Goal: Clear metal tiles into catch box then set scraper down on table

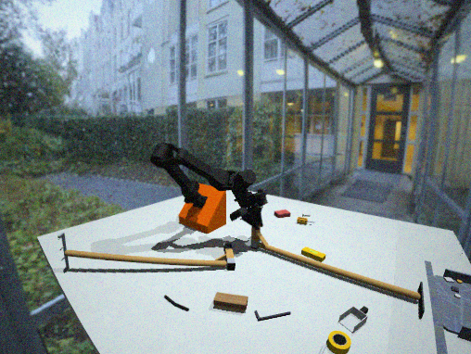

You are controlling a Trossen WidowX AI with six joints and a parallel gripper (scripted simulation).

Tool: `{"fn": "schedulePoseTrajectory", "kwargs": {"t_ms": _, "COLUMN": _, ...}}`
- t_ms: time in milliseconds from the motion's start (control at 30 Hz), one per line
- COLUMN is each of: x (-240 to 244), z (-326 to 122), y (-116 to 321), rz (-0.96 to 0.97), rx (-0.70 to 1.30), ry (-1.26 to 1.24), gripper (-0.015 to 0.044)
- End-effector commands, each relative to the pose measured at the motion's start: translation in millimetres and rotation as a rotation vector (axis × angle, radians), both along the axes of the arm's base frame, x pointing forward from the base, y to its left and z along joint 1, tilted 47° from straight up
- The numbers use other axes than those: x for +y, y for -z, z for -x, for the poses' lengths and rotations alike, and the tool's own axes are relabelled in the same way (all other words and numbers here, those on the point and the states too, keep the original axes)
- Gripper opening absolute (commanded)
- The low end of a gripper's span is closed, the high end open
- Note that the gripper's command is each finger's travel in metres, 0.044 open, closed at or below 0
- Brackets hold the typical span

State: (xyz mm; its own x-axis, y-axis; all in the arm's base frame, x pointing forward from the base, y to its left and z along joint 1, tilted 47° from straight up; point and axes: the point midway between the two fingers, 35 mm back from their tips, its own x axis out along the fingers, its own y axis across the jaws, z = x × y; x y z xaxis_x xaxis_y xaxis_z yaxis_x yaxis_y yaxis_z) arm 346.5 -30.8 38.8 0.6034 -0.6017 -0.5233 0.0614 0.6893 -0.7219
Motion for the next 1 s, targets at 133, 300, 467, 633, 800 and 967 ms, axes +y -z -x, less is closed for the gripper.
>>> {"fn": "schedulePoseTrajectory", "kwargs": {"t_ms": 133, "x": 11.6, "z": -1.8, "y": 7.9, "rz": -0.009, "rx": 0.002, "ry": -0.013, "gripper": 0.0000}}
{"fn": "schedulePoseTrajectory", "kwargs": {"t_ms": 300, "x": 16.3, "z": -1.6, "y": 12.7, "rz": -0.010, "rx": 0.002, "ry": -0.012, "gripper": 0.0000}}
{"fn": "schedulePoseTrajectory", "kwargs": {"t_ms": 467, "x": 21.1, "z": -1.3, "y": 17.5, "rz": -0.011, "rx": 0.002, "ry": -0.012, "gripper": 0.0000}}
{"fn": "schedulePoseTrajectory", "kwargs": {"t_ms": 633, "x": 25.8, "z": -0.9, "y": 22.2, "rz": -0.011, "rx": 0.002, "ry": -0.011, "gripper": 0.0000}}
{"fn": "schedulePoseTrajectory", "kwargs": {"t_ms": 800, "x": 30.4, "z": -0.3, "y": 27.0, "rz": -0.011, "rx": 0.002, "ry": -0.011, "gripper": 0.0000}}
{"fn": "schedulePoseTrajectory", "kwargs": {"t_ms": 967, "x": 35.1, "z": 0.5, "y": 31.7, "rz": -0.011, "rx": 0.001, "ry": -0.011, "gripper": 0.0000}}
